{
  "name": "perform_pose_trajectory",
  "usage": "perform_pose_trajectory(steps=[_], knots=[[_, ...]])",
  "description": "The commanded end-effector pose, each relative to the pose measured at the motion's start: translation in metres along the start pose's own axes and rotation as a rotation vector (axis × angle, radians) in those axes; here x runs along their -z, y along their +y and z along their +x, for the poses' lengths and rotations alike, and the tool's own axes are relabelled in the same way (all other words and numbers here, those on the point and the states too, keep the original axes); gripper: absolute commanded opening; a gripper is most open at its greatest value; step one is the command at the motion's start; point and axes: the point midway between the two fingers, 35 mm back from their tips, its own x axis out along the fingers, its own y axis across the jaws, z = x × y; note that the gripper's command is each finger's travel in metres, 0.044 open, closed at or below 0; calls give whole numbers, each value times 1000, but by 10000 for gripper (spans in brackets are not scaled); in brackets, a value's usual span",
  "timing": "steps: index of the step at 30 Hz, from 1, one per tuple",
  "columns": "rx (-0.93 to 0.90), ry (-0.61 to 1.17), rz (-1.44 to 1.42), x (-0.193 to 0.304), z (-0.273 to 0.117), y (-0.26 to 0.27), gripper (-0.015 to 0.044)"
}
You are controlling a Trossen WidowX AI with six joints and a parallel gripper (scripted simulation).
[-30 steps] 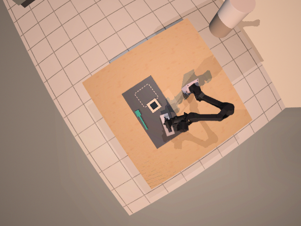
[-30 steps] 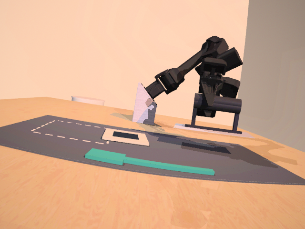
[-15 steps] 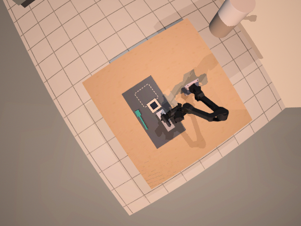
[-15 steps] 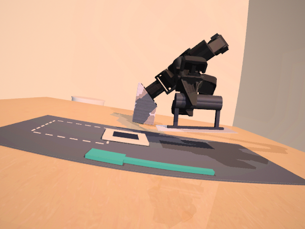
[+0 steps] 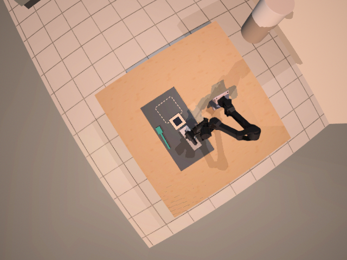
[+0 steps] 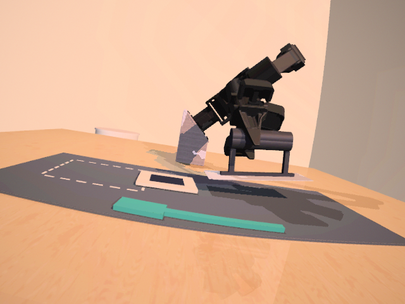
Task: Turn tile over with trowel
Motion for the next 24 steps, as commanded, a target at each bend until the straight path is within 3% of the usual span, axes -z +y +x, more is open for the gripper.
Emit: perform_pose_trajectory(steps=[1,24], knots=[[13,5,1,4,3,2,0],[13,5,1,20,16,18,0]])
